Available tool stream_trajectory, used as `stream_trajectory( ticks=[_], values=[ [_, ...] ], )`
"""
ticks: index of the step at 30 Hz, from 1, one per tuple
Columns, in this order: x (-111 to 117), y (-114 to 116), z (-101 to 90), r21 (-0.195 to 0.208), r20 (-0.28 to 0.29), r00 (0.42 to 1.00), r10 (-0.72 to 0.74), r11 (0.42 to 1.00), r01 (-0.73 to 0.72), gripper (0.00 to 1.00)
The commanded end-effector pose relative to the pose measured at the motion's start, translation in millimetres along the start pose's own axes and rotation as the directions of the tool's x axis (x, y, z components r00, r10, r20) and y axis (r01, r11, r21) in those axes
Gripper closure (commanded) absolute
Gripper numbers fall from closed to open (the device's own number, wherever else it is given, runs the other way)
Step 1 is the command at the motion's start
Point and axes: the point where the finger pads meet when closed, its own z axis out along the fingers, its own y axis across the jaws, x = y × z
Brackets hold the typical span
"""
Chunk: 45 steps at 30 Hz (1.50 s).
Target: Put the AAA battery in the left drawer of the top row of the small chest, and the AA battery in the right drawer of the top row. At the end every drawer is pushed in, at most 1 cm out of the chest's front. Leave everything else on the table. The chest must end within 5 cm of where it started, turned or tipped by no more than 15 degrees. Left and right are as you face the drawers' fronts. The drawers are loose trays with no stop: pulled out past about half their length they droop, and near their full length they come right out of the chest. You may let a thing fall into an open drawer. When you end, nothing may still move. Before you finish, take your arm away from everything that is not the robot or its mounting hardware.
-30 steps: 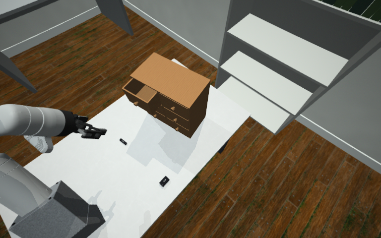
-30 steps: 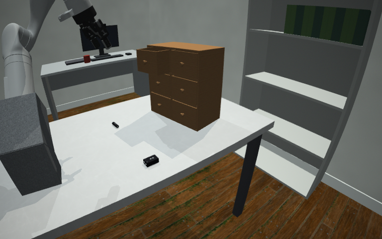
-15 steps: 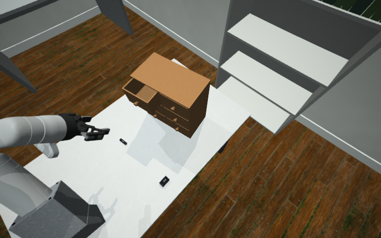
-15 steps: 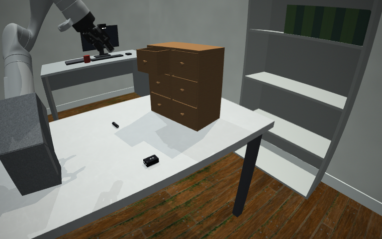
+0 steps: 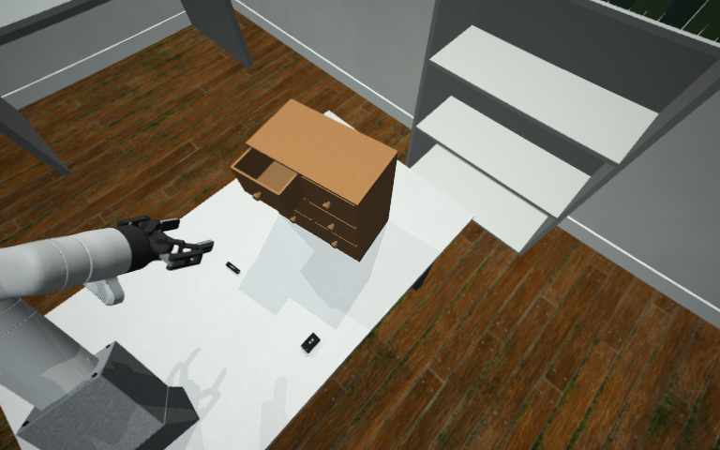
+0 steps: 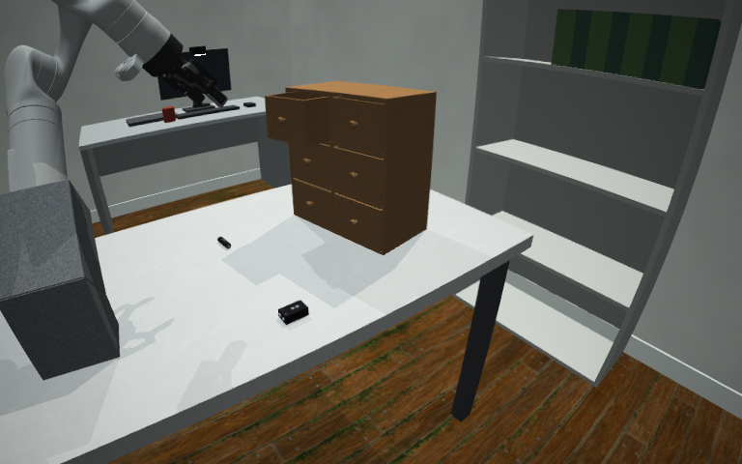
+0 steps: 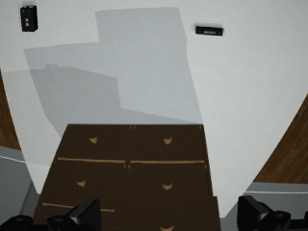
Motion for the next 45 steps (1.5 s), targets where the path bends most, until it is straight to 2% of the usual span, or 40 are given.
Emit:
stream_trajectory(
  ticks=[1,16,18,33,45],
  values=[
    [5,-2,0.1,0.0,0.009,1.0,0.025,1.0,-0.025,0.0],
    [6,-2,14.4,0.0,0.148,0.989,0.025,1.0,-0.025,0.0],
    [6,-2,14.4,0.0,0.148,0.989,0.025,1.0,-0.025,0.0],
    [7,-2,27.2,-0.001,0.267,0.963,0.024,1.0,-0.025,0.0],
    [7,-2,34.4,0.0,0.334,0.942,0.023,1.0,-0.025,0.0]
  ],
)
